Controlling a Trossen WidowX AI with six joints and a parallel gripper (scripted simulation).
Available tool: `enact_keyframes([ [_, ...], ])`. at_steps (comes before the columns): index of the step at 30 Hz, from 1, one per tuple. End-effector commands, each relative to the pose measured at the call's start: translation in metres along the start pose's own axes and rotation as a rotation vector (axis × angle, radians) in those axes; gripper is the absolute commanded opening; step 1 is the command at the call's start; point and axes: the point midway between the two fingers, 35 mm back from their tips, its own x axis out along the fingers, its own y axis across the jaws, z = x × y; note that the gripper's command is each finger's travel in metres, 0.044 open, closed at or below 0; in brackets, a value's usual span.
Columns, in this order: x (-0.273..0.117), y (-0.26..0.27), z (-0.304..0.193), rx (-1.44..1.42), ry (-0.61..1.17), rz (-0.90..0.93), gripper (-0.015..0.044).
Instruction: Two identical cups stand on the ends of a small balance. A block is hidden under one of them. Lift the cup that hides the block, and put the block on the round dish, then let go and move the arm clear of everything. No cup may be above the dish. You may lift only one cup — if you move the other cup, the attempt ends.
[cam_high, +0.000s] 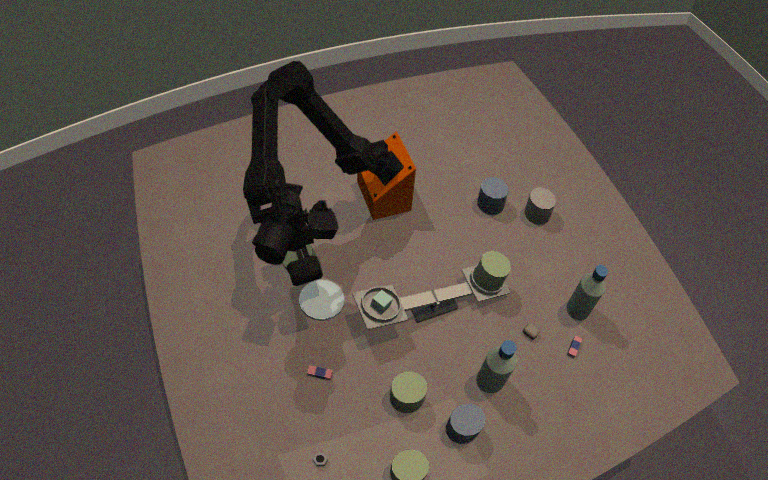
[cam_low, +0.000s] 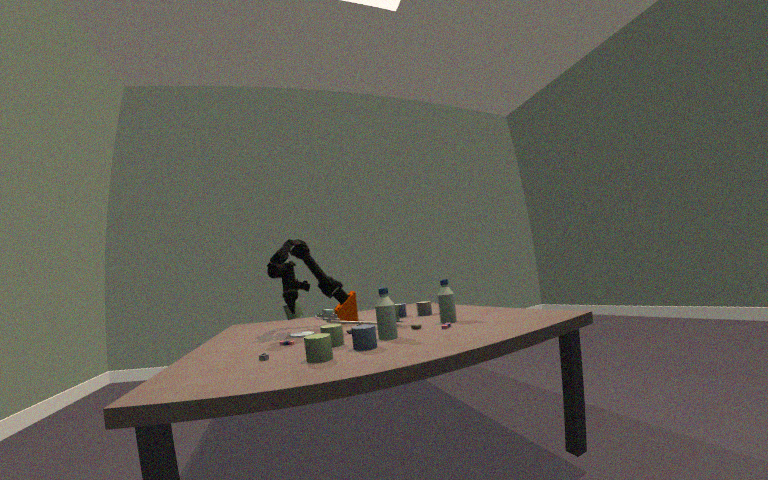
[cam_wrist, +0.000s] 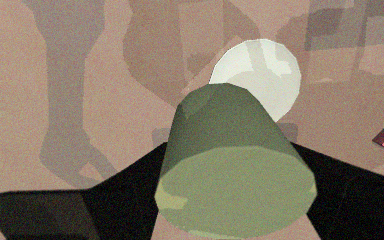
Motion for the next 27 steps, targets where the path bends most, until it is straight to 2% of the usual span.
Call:
enact_keyframes([
  [1, 0.002, 0.013, -0.005, -0.004, 0.013, -0.009, 0.0],
  [18, 0.013, 0.052, -0.015, -0.014, 0.061, -0.003, 0.0],
  [27, 0.045, 0.052, -0.017, -0.014, 0.062, -0.003, 0.0],
])
